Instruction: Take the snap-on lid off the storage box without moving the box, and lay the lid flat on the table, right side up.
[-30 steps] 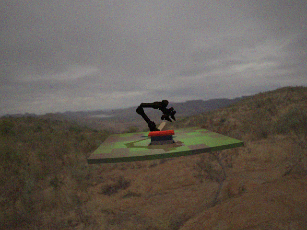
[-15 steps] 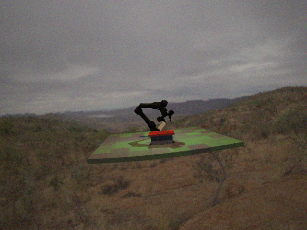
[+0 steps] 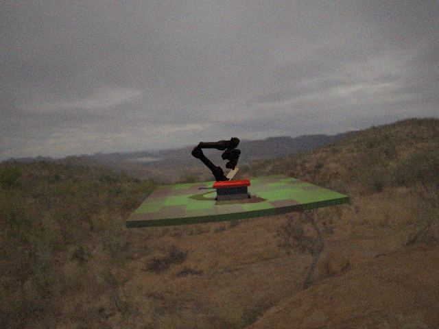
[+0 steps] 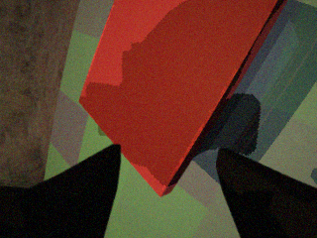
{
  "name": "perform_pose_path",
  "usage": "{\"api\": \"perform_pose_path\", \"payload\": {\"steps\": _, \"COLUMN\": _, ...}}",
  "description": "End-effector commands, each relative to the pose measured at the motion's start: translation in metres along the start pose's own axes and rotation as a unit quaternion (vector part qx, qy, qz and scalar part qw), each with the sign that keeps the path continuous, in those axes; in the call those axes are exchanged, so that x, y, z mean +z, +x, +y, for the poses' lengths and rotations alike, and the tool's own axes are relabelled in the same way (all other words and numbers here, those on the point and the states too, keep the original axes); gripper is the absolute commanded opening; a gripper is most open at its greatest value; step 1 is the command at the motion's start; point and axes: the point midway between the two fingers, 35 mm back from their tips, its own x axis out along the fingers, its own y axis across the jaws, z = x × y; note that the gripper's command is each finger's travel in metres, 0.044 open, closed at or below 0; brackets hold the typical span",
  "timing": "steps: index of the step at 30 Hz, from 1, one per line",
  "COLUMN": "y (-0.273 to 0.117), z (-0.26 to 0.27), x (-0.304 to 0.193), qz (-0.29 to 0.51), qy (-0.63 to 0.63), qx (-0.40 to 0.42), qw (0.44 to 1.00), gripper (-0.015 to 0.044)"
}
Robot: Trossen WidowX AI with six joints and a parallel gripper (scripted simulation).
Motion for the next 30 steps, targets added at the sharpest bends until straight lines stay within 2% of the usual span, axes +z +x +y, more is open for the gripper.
{"api": "perform_pose_path", "payload": {"steps": 1, "y": -0.010, "z": -0.011, "x": 0.017, "qz": -0.055, "qy": 0.179, "qx": 0.030, "qw": 0.982, "gripper": 0.0235}}
{"api": "perform_pose_path", "payload": {"steps": 16, "y": -0.009, "z": -0.011, "x": 0.016, "qz": -0.055, "qy": 0.179, "qx": 0.030, "qw": 0.982, "gripper": 0.0235}}
{"api": "perform_pose_path", "payload": {"steps": 22, "y": 0.026, "z": -0.045, "x": 0.007, "qz": -0.055, "qy": 0.179, "qx": 0.030, "qw": 0.982, "gripper": 0.0235}}
{"api": "perform_pose_path", "payload": {"steps": 30, "y": 0.032, "z": -0.049, "x": 0.006, "qz": -0.055, "qy": 0.179, "qx": 0.030, "qw": 0.982, "gripper": 0.0235}}
